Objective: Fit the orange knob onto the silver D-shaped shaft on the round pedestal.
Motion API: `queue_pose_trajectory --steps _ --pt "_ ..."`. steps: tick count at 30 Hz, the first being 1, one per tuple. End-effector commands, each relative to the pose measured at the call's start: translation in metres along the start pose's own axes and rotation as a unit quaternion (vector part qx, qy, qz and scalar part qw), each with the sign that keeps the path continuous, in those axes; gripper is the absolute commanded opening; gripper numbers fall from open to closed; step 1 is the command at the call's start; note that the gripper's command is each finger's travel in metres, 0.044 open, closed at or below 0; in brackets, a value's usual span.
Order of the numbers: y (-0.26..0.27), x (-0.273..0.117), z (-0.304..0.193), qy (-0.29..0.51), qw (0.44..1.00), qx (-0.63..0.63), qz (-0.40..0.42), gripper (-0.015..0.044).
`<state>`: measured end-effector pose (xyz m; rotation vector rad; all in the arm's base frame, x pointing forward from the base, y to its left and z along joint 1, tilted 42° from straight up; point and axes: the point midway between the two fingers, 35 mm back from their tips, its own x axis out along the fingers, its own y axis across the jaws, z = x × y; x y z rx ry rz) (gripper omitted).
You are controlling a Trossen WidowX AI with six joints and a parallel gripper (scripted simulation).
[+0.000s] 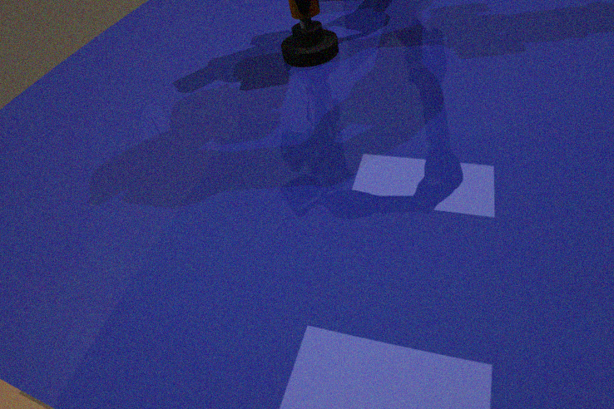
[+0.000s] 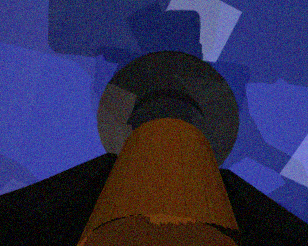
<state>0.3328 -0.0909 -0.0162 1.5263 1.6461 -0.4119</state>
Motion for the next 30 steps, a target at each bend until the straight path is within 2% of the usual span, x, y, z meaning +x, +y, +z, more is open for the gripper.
queue_pose_trajectory --steps 1,5,30 --pt "-0.0016 -0.0010 0.0005 -0.002 0.994 0.111 0.002 0.0000" --pt "-0.0031 -0.0024 0.0012 -0.001 0.981 0.192 0.002 0.0000" --pt "-0.0007 0.0008 0.0015 -0.001 0.981 0.192 0.002 0.0000"
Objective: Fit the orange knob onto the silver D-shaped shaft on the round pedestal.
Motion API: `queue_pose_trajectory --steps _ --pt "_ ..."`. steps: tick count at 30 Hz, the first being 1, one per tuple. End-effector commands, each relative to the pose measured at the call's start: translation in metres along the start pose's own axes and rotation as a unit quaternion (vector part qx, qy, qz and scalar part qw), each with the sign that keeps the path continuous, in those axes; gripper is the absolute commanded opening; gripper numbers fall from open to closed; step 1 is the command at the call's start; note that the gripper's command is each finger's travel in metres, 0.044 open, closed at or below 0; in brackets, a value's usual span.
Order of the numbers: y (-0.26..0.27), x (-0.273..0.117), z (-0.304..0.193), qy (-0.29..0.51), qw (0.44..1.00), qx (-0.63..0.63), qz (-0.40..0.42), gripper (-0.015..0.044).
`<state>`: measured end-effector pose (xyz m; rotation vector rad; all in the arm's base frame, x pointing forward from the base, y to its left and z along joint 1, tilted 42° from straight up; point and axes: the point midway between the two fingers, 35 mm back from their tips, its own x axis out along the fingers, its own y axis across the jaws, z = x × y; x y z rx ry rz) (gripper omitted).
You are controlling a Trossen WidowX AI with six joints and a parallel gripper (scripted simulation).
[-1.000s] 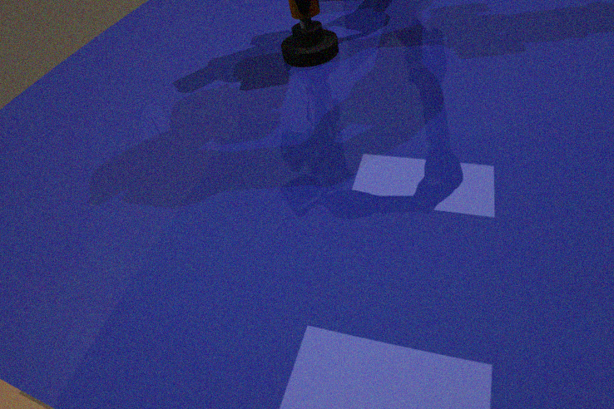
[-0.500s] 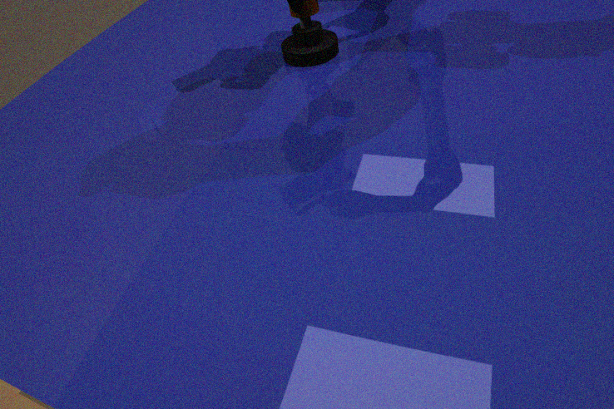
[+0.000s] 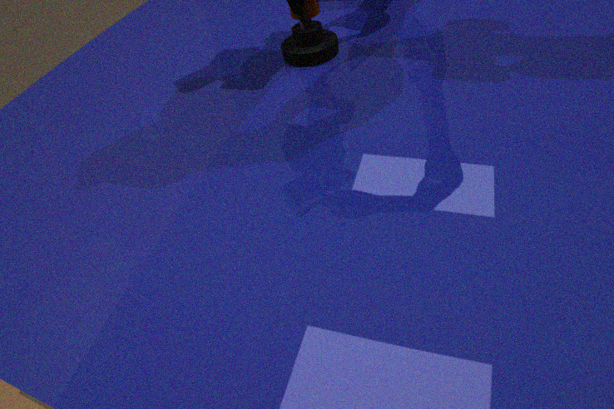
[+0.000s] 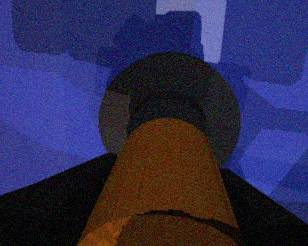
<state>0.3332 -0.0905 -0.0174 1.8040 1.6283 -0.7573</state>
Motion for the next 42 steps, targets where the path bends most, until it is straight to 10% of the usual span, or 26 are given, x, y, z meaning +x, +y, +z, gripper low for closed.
queue_pose_trajectory --steps 1,42 --pt "-0.0006 -0.0011 0.0016 -0.002 1.000 0.002 0.000 0.0000" --pt "-0.0006 -0.0024 0.0018 -0.002 0.994 0.106 0.001 0.0000"
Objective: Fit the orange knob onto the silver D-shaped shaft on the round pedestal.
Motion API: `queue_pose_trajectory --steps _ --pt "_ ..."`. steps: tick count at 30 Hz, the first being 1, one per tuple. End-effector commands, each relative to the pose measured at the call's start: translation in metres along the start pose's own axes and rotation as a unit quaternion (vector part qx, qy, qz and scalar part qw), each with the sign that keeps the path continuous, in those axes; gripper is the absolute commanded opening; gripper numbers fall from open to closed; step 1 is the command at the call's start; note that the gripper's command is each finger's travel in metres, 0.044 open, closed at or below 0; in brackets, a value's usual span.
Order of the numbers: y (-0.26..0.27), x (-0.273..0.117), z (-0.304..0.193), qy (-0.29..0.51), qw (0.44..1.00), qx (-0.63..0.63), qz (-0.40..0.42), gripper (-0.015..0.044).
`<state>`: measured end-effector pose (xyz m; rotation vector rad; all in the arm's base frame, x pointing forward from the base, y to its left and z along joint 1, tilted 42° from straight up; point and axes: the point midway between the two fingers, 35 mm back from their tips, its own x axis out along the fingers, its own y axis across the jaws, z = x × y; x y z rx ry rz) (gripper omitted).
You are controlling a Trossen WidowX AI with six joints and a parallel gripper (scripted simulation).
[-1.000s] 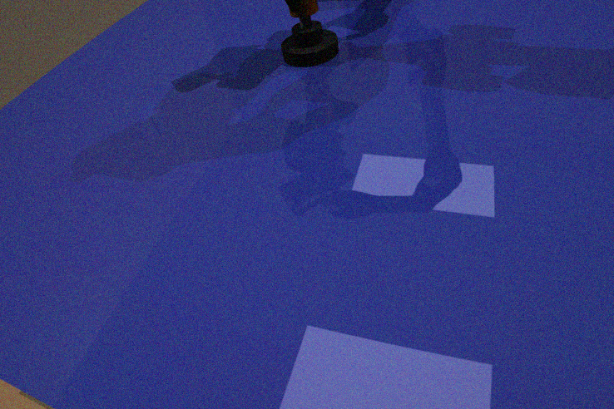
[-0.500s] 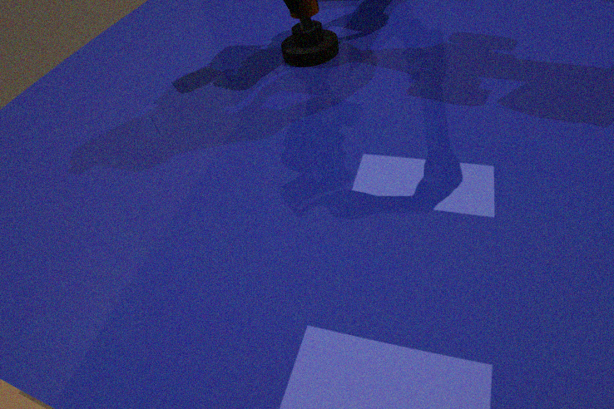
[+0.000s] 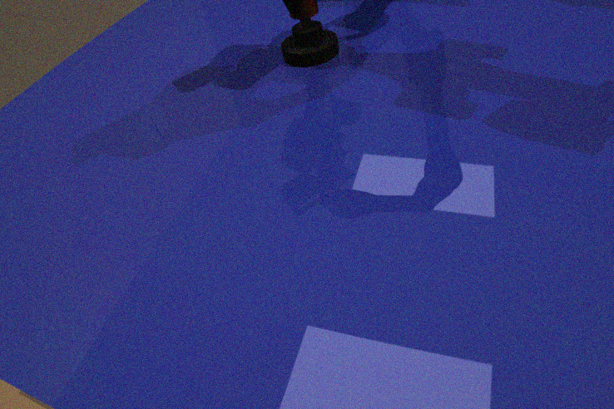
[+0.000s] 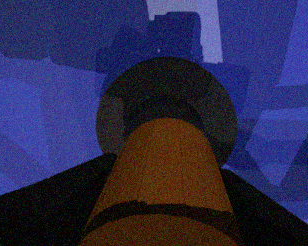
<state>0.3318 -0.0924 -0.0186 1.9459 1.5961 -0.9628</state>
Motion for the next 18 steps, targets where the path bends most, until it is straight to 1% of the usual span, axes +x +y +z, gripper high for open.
queue_pose_trajectory --steps 1,6,12,18 --pt "0.0009 -0.0028 -0.0010 0.000 1.000 0.001 0.001 0.0000" --pt "0.0013 -0.0045 -0.0022 0.000 1.000 0.014 0.001 0.0000" --pt "0.0041 -0.0040 -0.0030 0.000 0.995 0.102 0.001 0.0000" --pt "0.0039 -0.0043 -0.0021 0.000 0.994 0.105 0.001 0.0000"
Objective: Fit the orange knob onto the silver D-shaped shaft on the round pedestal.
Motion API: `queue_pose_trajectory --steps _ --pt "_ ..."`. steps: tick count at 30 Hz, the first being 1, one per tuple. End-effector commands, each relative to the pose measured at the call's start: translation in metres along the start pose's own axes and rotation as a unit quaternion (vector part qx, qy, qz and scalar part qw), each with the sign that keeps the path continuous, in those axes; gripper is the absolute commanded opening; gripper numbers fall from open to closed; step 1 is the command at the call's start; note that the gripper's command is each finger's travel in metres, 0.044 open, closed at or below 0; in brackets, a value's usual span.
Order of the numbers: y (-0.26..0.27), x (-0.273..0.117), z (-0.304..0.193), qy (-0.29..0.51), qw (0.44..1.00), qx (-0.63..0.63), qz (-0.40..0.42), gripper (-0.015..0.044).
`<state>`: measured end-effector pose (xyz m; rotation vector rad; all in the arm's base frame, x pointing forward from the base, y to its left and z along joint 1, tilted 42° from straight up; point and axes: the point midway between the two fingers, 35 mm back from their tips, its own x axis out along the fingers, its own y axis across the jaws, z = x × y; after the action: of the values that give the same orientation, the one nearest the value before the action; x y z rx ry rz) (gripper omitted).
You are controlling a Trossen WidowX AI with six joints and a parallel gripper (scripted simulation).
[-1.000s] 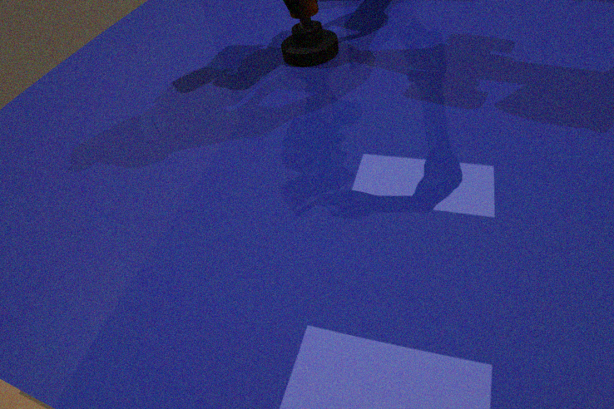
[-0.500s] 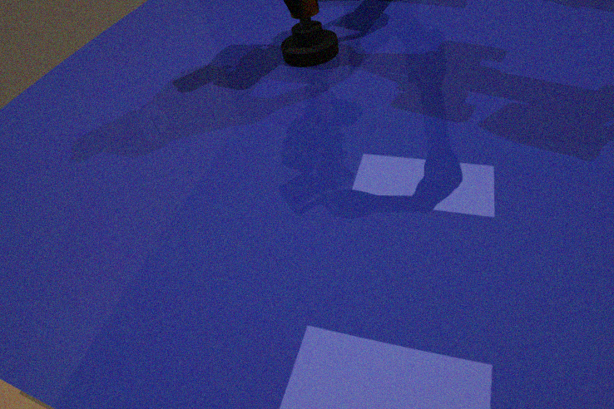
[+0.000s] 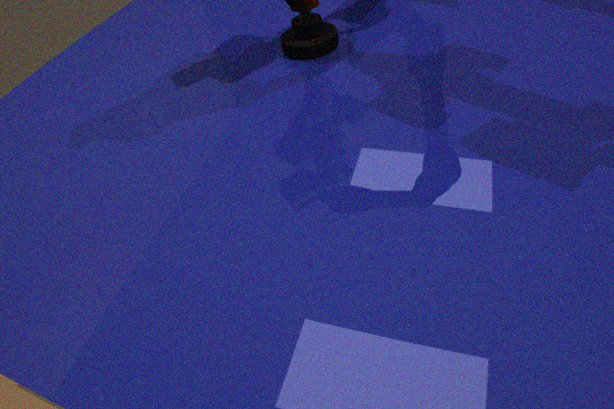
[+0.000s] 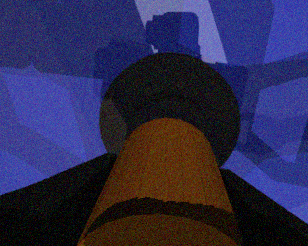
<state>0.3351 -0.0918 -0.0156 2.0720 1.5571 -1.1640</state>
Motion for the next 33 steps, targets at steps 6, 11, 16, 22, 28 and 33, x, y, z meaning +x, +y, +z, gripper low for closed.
queue_pose_trajectory --steps 6,11,16,22,28,33 --pt "0.0005 -0.0021 0.0019 0.001 1.000 0.006 0.003 0.0000" --pt "-0.0017 -0.0013 0.0027 0.001 1.000 0.006 0.003 0.0000" --pt "-0.0011 0.0015 0.0021 0.001 1.000 0.006 0.003 0.0000" --pt "-0.0010 0.0015 0.0019 0.001 1.000 0.006 0.003 0.0000" --pt "0.0001 -0.0016 0.0014 0.001 1.000 0.006 0.003 0.0000" --pt "0.0011 -0.0030 0.0005 0.001 0.999 0.033 0.003 0.0000"
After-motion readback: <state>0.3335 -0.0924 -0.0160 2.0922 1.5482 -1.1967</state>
